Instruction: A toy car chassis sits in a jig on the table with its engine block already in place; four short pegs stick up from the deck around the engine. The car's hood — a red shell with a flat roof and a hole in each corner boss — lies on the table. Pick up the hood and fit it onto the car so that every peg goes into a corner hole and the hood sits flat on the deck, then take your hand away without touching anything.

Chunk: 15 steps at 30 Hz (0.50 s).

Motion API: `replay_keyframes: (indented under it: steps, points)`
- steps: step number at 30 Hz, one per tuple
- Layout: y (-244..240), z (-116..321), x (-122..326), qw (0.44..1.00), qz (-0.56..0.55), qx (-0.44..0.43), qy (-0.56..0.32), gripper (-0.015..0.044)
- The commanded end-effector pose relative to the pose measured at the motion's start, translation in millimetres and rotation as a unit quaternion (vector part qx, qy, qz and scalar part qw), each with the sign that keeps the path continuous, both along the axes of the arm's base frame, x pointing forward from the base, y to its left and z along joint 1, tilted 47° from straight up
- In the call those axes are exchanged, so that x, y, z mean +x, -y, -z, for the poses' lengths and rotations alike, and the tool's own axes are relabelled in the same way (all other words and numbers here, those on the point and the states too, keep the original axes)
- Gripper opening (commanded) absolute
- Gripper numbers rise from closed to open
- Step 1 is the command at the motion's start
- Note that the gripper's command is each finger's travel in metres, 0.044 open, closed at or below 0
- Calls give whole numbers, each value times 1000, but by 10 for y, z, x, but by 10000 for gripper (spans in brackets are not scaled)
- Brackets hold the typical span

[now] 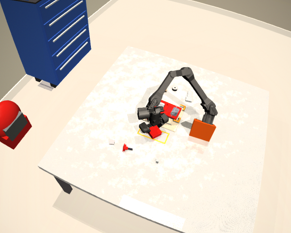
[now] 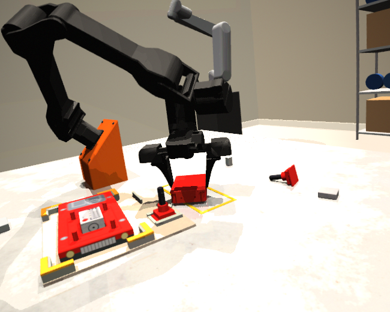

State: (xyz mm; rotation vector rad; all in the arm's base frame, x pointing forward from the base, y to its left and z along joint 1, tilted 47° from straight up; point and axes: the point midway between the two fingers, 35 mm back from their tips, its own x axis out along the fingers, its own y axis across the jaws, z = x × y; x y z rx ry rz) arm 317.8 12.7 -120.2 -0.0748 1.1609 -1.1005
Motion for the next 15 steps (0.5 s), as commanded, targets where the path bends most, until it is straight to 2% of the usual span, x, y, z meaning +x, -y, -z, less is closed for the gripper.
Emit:
replay_keyframes:
  steps: [1,15]
  points:
    - [-69,-68,25,1000,2,4,6,0]
    - [-345,-329,35,1000,2,5,6,0]
